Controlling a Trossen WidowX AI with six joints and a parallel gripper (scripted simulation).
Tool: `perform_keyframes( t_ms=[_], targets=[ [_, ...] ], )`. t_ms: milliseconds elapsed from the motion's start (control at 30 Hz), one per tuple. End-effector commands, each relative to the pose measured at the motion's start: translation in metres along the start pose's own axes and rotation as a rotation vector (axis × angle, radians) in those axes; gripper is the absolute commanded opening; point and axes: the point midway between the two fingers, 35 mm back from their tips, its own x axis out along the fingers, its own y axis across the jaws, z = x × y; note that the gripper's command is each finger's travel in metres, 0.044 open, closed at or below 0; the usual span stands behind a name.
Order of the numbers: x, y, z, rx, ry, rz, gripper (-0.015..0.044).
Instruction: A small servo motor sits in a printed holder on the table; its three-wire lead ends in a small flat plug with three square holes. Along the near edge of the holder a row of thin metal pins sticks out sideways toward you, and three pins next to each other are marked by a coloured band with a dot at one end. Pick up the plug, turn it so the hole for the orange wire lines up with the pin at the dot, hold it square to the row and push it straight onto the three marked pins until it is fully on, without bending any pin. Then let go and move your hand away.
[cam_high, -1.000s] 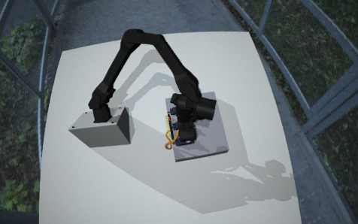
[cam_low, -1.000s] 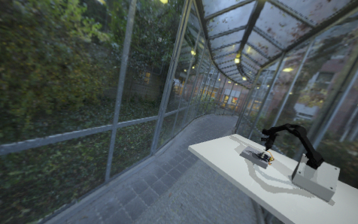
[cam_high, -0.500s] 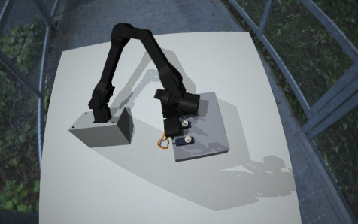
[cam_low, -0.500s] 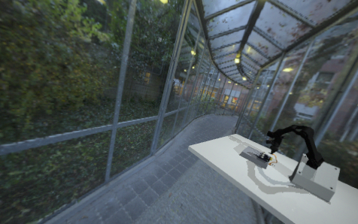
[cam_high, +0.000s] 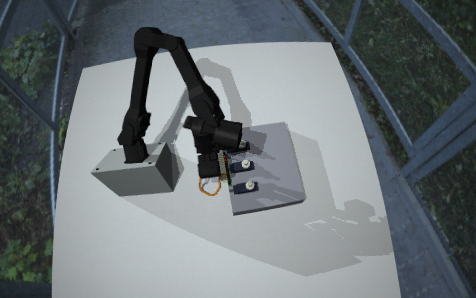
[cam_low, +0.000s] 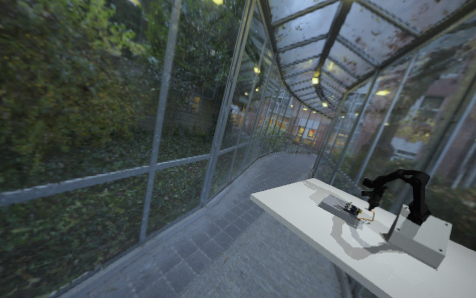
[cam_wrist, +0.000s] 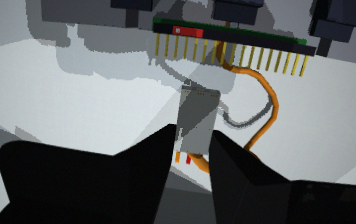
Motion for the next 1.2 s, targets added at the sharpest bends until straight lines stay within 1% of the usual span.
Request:
perform_keyframes(
  t_ms=[0,167,300,567,667,800,1033,1167],
  targets=[
    [0.002,0.005,-0.015,-0.005,-0.001,-0.001,0.0000],
    [0.006,0.010,-0.032,-0.006,-0.001,-0.001,0.0000],
    [0.013,0.009,-0.032,-0.006,-0.001,-0.002,0.0000],
    [0.043,0.010,-0.033,-0.006,0.000,0.000,0.0000],
    [0.046,0.010,-0.033,-0.006,0.000,0.001,0.0000],
    [0.046,0.011,-0.027,-0.006,-0.001,0.001,0.0000],
    [0.045,0.013,-0.002,-0.007,-0.001,0.001,0.0000],
    [0.045,0.014,0.002,-0.007,-0.002,0.001,0.0000]
  ],
)
